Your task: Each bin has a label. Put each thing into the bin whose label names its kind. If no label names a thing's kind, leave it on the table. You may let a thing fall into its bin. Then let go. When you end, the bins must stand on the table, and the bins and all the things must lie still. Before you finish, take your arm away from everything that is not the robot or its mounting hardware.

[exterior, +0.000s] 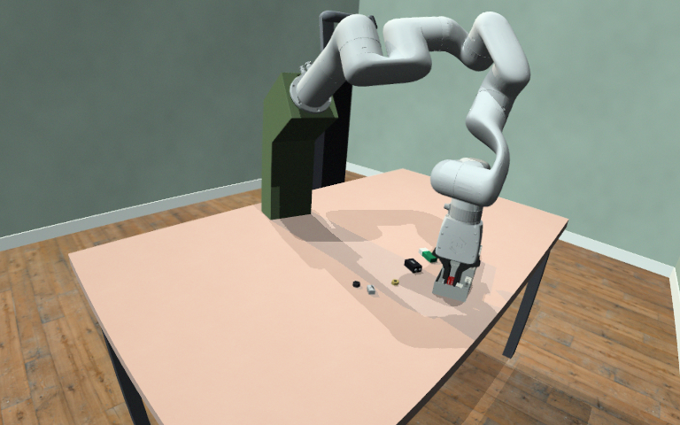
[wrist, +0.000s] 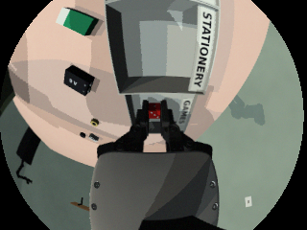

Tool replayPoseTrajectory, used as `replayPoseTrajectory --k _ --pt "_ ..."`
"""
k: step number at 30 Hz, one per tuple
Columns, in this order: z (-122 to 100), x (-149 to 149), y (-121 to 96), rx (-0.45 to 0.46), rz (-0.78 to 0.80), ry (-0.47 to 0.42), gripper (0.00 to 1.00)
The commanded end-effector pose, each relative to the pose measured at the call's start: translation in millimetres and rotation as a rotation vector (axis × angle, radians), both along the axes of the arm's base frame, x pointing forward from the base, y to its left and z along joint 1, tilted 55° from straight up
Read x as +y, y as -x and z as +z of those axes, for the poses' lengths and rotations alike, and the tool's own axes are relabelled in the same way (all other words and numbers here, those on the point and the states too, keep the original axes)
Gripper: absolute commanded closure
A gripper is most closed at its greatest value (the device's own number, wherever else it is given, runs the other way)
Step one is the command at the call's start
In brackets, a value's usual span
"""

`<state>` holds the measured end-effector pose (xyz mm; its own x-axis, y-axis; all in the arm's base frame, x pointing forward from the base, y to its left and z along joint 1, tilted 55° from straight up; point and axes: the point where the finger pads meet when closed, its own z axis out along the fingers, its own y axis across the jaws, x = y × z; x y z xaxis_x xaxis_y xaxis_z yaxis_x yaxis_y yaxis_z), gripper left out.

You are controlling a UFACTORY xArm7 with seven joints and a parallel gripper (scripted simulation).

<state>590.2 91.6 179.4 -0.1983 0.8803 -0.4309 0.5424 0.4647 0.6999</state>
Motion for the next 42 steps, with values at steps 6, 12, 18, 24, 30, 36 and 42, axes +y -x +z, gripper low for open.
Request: replayPoseTrajectory --k 6,12,18,24,30,36,42 --pt "1 0 0 -0.001 0.0 -0.001 0.7" --pt "1 0 0 -0.001 0.001 -0.001 0.7" --pt "1 0 0 -0.002 0.001 -0.001 0.7" --pt "2 0 1 -0.001 0.001 -0.001 0.7" --pt "5 1 5 -0.001 0.001 -0.001 0.7" --pt "9 2 12 -0.001 0.001 -0.001 0.7" --pt "13 2 17 -0.001 0.001 -0.001 0.7"
